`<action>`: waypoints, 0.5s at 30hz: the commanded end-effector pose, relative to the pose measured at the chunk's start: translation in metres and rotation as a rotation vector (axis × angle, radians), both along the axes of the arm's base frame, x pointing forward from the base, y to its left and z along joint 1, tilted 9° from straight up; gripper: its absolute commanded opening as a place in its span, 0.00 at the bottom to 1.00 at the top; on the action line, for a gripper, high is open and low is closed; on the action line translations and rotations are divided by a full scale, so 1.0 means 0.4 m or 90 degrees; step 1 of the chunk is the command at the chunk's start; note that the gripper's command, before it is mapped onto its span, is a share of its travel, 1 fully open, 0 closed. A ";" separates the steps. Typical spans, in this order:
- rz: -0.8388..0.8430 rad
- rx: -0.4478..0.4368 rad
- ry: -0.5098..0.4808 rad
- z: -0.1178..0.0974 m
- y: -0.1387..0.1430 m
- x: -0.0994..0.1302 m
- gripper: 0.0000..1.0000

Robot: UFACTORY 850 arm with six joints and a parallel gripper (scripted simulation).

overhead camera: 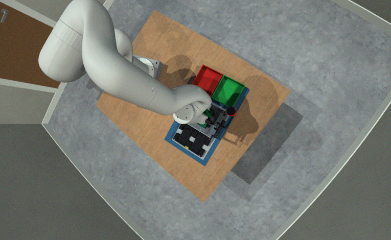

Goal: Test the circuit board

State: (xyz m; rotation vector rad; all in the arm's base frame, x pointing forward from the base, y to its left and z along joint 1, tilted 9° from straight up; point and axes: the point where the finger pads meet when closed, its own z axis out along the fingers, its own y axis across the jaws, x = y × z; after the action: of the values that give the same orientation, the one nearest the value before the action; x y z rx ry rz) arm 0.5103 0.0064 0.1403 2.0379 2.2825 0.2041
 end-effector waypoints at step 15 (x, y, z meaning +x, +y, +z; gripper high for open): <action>0.000 0.001 -0.002 -0.032 0.002 0.010 1.00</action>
State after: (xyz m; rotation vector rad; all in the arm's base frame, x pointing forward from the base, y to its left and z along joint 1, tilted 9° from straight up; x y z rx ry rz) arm 0.5135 0.0073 0.1272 2.0375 2.2831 0.2074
